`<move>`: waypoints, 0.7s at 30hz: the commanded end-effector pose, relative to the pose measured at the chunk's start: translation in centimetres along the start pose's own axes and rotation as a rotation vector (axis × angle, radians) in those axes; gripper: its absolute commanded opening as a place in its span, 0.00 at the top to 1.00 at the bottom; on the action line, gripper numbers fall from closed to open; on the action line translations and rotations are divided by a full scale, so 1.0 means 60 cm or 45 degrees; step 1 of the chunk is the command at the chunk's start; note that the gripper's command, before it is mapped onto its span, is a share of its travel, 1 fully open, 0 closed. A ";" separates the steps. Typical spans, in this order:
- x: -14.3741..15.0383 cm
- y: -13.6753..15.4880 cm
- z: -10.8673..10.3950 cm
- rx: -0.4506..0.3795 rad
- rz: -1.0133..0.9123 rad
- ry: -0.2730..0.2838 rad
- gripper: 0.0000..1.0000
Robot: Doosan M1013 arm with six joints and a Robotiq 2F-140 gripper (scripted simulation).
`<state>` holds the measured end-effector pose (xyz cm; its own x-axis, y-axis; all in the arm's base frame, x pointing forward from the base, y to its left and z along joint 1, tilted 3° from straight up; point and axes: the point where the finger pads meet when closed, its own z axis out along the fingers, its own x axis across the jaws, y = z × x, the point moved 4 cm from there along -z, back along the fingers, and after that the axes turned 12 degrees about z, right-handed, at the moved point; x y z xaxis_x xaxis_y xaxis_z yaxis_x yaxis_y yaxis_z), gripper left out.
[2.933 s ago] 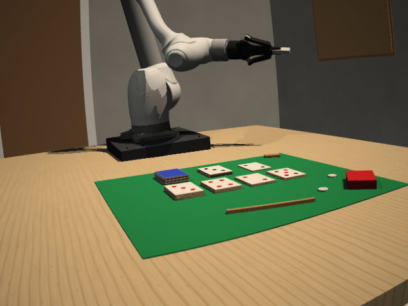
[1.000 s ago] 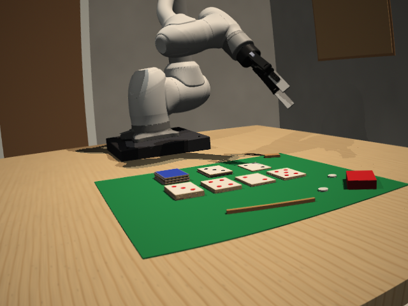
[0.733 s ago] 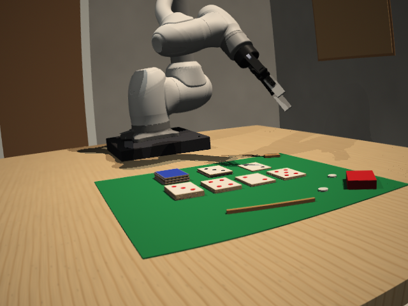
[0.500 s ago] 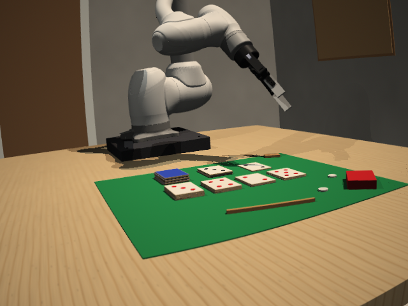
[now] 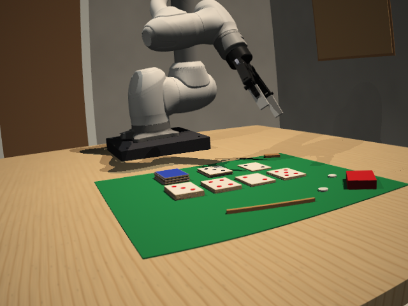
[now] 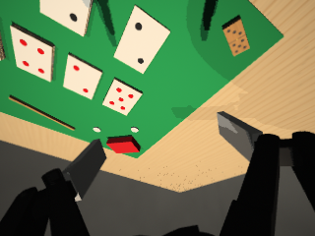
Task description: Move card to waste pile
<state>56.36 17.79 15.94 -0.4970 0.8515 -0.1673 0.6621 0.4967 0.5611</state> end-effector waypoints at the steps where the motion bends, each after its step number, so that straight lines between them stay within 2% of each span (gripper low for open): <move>1: -0.053 -0.023 0.011 0.109 0.111 -0.025 0.00; 3: -0.053 -0.023 0.011 0.109 0.111 -0.025 0.00; 4: -0.099 -0.047 0.016 0.192 0.210 -0.035 0.00; 6: -0.099 -0.047 0.016 0.192 0.210 -0.035 0.00; 7: -0.143 -0.072 0.018 0.271 0.307 -0.046 0.00; 9: -0.143 -0.072 0.018 0.271 0.307 -0.046 0.00; 10: -0.183 -0.097 0.017 0.345 0.400 -0.058 0.00; 11: -0.183 -0.097 0.017 0.345 0.400 -0.058 0.00; 12: -0.220 -0.122 0.013 0.414 0.489 -0.069 0.00; 13: -0.220 -0.122 0.013 0.414 0.489 -0.069 0.00; 15: -0.265 -0.155 0.004 0.530 0.642 -0.090 0.00; 17: -0.265 -0.155 0.004 0.530 0.642 -0.090 0.00; 18: -0.309 -0.189 -0.005 0.585 0.715 -0.100 0.00; 20: -0.337 -0.214 -0.016 0.667 0.826 -0.117 0.00; 21: -0.350 -0.223 -0.019 0.667 0.826 -0.117 0.00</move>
<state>57.61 -1.49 13.26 -0.0273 0.9996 -0.0056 0.9717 0.0279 0.2347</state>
